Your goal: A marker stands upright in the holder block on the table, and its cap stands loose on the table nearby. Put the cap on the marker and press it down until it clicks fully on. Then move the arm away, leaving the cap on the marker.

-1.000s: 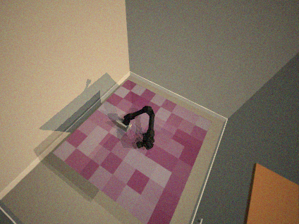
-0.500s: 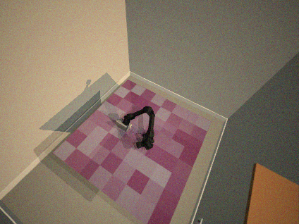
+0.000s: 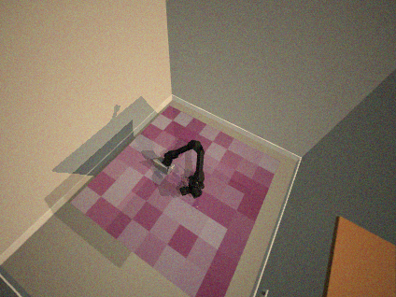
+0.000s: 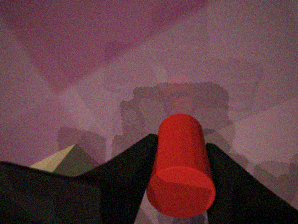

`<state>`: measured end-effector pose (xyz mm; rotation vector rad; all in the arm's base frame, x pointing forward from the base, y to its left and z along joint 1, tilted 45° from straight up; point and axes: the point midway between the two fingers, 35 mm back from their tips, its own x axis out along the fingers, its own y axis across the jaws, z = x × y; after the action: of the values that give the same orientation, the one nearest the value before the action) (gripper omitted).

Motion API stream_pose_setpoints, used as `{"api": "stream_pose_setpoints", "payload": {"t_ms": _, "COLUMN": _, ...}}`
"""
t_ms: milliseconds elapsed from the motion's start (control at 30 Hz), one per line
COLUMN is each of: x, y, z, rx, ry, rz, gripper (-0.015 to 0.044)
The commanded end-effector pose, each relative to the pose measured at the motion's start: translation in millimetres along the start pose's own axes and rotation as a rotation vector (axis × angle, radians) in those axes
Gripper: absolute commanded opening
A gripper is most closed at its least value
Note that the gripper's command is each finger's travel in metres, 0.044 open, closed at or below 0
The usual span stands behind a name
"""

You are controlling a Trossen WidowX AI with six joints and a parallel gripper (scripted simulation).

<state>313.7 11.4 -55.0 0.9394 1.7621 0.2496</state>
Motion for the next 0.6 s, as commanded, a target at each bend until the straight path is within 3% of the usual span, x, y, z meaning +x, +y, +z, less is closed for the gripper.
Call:
{"api": "stream_pose_setpoints", "payload": {"t_ms": 0, "x": -18, "y": 2, "z": 3, "rx": -0.013, "ry": -0.016, "rz": -0.003, "gripper": 0.0000}}
{"api": "stream_pose_setpoints", "payload": {"t_ms": 567, "x": -50, "y": 19, "z": -12, "rx": -0.012, "ry": -0.015, "rz": -0.003, "gripper": 0.0000}}
